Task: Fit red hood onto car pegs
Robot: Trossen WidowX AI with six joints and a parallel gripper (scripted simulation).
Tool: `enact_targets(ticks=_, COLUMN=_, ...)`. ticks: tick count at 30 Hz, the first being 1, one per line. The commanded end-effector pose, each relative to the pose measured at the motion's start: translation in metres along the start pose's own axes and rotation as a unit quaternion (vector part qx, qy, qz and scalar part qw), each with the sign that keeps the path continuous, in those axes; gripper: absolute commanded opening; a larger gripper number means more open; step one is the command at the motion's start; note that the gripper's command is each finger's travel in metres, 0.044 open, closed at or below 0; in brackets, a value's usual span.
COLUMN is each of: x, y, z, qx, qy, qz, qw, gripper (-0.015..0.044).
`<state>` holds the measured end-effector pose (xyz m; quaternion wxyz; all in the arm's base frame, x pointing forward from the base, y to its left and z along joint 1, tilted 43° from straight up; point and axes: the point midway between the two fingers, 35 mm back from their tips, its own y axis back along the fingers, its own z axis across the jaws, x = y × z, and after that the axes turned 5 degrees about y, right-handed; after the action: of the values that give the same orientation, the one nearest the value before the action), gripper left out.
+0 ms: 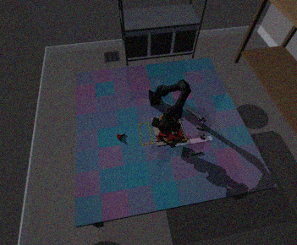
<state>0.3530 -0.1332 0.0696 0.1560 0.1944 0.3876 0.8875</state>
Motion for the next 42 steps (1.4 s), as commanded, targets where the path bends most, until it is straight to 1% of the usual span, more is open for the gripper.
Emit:
enact_targets(ticks=1, x=0.011, y=0.001, z=0.017, qx=-0.003, qy=0.058, qz=-0.002, qw=0.998, gripper=0.0000)
enact_targets(ticks=18, x=0.052, y=-0.002, z=0.067, qx=-0.009, qy=0.247, qz=-0.002, qw=0.969, gripper=0.0000)
enact_targets(ticks=27, x=0.051, y=-0.008, z=0.067, qx=-0.009, qy=0.249, qz=-0.002, qw=0.969, gripper=0.0000)
enact_targets(ticks=38, x=0.055, y=-0.047, z=0.068, qx=-0.010, qy=0.249, qz=-0.002, qw=0.968, gripper=0.0000)
enact_targets(ticks=42, x=0.056, y=-0.052, z=0.068, qx=-0.010, qy=0.249, qz=-0.002, qw=0.968, gripper=0.0000)
